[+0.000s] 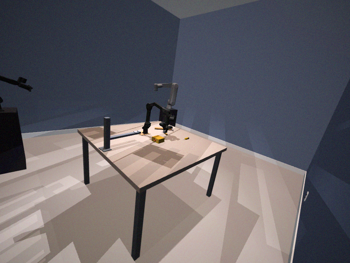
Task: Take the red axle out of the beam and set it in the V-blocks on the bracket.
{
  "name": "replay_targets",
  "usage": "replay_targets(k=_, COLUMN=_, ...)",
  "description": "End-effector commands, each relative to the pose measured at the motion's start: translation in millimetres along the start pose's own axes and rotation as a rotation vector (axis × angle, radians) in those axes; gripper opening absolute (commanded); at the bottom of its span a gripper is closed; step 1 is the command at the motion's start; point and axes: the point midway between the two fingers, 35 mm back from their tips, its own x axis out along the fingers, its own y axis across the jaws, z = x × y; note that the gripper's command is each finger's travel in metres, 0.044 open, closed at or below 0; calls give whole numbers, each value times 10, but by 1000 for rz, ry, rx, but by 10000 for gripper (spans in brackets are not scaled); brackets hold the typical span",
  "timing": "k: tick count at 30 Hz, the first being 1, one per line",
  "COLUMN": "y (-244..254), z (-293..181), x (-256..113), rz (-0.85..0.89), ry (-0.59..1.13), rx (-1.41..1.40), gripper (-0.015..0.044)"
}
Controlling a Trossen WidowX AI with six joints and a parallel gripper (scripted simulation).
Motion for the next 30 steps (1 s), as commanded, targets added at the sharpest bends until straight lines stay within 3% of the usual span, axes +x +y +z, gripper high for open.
replay_targets(k=1, y=-87, z=50, x=16, rz=-10, ry=2, rx=-6, gripper=0)
replay_targets(k=30, y=-63, z=38, x=451, rz=-10, ry=2, rx=-6, gripper=0)
